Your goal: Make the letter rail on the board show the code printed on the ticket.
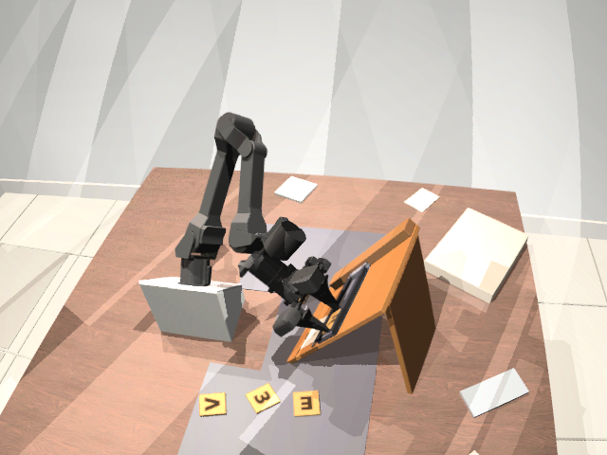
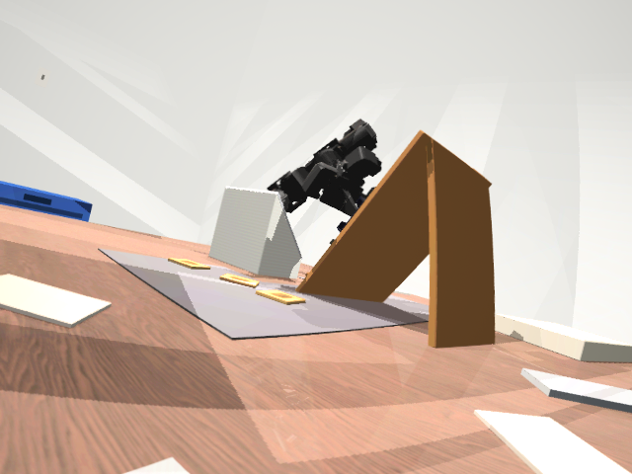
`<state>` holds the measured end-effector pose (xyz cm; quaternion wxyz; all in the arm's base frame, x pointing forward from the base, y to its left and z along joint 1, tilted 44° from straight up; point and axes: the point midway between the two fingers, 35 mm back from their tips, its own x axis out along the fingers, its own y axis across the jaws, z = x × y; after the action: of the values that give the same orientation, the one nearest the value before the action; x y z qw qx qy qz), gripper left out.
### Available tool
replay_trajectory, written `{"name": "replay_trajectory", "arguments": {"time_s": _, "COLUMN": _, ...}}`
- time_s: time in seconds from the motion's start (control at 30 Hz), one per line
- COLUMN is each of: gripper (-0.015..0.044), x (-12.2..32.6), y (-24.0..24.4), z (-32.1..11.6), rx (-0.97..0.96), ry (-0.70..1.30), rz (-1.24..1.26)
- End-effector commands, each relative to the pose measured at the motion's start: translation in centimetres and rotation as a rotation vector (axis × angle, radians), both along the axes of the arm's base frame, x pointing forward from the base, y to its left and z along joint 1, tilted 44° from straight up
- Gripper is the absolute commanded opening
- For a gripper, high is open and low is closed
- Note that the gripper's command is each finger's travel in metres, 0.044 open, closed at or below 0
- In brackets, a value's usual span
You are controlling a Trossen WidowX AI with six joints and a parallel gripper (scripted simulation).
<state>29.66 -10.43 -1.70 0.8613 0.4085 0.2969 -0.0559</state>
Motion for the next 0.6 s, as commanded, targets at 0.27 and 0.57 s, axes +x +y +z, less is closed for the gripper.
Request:
{"name": "replay_trajectory", "arguments": {"time_s": 0.27, "gripper": 0.0000, "x": 0.25, "y": 0.49, "z": 0.52, "rx": 0.000, "ry": 0.001, "rz": -0.002}}
{"name": "replay_trajectory", "arguments": {"time_s": 0.57, "gripper": 0.0000, "x": 0.42, "y": 0.83, "z": 0.86, "rx": 0.001, "ry": 0.000, "rz": -0.002}}
